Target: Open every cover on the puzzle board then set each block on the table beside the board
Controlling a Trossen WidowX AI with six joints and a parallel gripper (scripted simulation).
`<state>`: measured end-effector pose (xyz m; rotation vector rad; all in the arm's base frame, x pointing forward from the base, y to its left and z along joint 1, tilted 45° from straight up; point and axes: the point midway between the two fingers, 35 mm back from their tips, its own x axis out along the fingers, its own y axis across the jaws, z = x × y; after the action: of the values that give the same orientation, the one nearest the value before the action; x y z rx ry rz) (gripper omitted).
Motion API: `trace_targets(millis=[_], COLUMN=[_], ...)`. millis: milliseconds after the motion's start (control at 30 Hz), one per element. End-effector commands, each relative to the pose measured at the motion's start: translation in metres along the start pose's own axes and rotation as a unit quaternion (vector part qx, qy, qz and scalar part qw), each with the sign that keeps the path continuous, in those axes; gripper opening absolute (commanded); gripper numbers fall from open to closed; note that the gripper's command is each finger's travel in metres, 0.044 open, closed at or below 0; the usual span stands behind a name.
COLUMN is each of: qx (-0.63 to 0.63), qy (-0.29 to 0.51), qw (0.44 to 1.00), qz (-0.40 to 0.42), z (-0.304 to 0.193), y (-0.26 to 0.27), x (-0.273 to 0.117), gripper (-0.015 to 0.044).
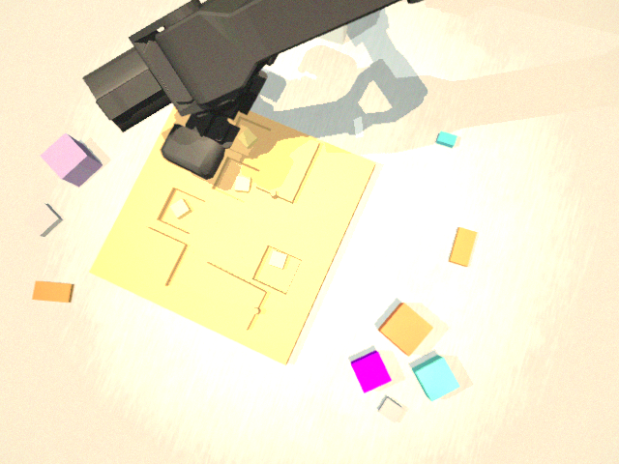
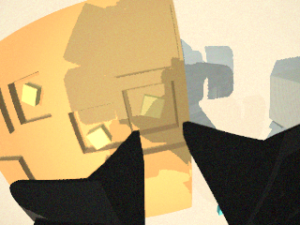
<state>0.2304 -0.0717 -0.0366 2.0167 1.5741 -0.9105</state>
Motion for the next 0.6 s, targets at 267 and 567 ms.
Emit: trace_targets(millis=[267, 567], qx=[-0.104, -0.176], qy=[0.002, 0.002], qw=[0.995, 0.984], qz=[-0.001, -0.001], z=[-0.0013, -0.0016], y=[-0.0008, -0.0007], x=[0.0061, 0.0094], gripper=[0.0144, 0.0144])
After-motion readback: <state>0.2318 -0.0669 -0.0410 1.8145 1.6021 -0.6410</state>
